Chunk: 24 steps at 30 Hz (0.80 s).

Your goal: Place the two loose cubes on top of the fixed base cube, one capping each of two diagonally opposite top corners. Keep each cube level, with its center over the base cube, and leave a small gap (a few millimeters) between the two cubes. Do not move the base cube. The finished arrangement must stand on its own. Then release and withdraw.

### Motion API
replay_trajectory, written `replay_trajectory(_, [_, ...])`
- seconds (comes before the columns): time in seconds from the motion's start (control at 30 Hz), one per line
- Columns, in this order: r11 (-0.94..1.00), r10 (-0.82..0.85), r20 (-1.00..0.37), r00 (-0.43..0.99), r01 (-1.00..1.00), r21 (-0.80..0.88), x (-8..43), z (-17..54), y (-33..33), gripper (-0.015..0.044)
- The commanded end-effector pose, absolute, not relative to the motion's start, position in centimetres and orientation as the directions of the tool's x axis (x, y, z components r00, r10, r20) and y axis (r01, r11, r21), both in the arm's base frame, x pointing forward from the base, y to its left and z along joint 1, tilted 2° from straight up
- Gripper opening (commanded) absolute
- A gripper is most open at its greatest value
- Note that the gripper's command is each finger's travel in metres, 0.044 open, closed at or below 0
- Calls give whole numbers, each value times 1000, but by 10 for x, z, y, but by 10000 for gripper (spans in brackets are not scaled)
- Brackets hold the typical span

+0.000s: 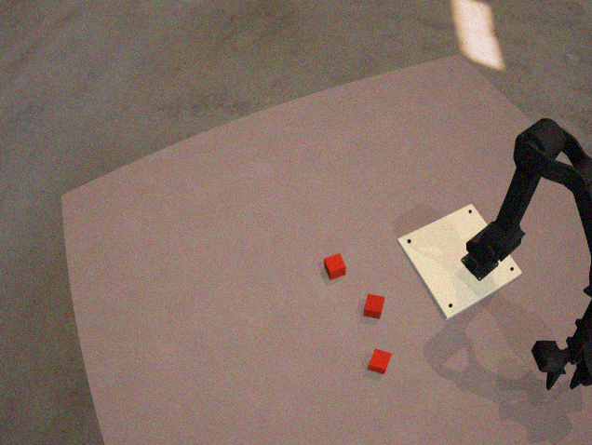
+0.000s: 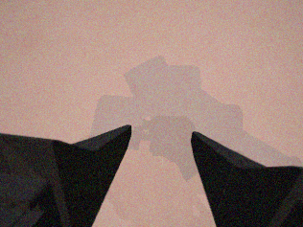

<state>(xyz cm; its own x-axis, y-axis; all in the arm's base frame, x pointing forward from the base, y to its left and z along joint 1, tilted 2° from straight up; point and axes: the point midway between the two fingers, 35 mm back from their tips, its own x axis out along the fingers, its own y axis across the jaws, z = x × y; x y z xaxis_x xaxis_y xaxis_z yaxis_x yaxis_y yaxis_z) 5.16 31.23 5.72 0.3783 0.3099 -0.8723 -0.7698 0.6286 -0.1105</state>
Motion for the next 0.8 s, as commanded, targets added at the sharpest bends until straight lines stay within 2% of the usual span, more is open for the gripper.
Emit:
replay_trajectory(0.0, [614,268,-881,388,-774,-154,79,62,310,265])
replay_trajectory(0.77, [503,37,-929,369,-810,-302,217,83,238,265])
